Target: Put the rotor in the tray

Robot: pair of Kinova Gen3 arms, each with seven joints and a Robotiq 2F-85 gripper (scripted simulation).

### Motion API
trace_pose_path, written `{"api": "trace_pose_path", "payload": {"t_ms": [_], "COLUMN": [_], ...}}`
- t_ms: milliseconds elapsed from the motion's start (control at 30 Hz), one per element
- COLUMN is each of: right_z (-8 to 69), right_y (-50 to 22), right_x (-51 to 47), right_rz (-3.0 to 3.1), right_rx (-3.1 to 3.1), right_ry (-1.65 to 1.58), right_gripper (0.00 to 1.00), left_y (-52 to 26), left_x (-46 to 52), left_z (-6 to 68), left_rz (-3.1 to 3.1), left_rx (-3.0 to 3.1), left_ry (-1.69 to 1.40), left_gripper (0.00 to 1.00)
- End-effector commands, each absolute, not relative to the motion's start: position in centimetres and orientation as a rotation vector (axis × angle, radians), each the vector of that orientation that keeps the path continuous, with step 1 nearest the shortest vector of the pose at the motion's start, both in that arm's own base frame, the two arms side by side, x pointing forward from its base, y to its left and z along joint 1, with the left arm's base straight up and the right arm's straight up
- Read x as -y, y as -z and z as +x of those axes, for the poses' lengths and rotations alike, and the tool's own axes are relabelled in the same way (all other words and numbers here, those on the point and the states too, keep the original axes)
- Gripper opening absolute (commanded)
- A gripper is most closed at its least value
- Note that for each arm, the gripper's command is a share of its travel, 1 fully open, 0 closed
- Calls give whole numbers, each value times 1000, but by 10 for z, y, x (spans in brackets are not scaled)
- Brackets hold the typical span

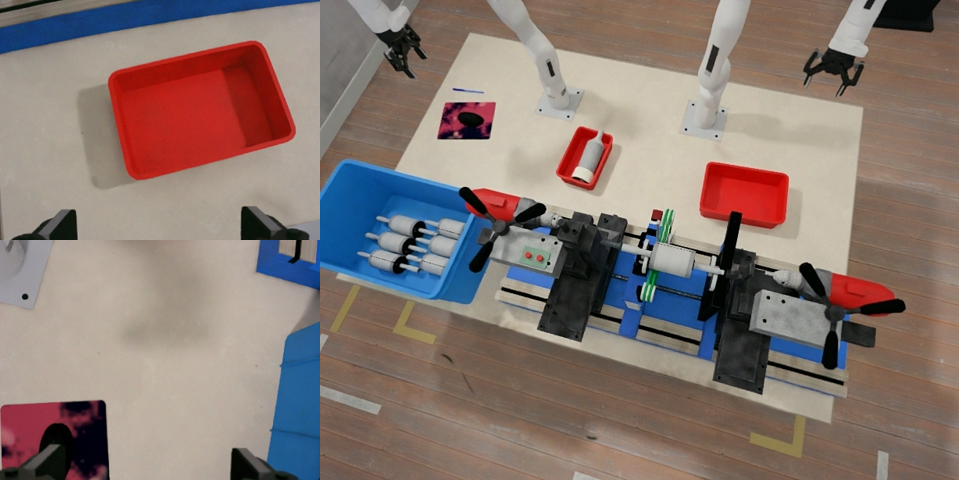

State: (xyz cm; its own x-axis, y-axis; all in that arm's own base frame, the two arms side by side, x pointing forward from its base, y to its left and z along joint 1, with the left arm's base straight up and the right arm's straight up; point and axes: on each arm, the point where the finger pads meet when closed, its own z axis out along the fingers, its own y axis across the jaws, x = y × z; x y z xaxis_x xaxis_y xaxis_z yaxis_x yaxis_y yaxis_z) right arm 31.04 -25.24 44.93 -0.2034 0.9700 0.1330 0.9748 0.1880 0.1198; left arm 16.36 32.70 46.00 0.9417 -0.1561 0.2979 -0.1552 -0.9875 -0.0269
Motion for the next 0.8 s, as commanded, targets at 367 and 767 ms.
{"api": "trace_pose_path", "payload": {"t_ms": [367, 767], "right_z": [310, 310], "right_y": [-450, -450], "right_x": [252, 252], "right_rz": [-1966, -1966], "right_rx": [2402, 2402], "right_ry": [277, 277], "right_gripper": [1000, 1000], "left_y": [-485, -493], "left_x": [-282, -268], "left_z": [205, 218], "left_rz": [-2910, -2851], "left_rx": [-525, -603], "left_ry": [582, 611], "left_gripper": [1000, 1000]}}
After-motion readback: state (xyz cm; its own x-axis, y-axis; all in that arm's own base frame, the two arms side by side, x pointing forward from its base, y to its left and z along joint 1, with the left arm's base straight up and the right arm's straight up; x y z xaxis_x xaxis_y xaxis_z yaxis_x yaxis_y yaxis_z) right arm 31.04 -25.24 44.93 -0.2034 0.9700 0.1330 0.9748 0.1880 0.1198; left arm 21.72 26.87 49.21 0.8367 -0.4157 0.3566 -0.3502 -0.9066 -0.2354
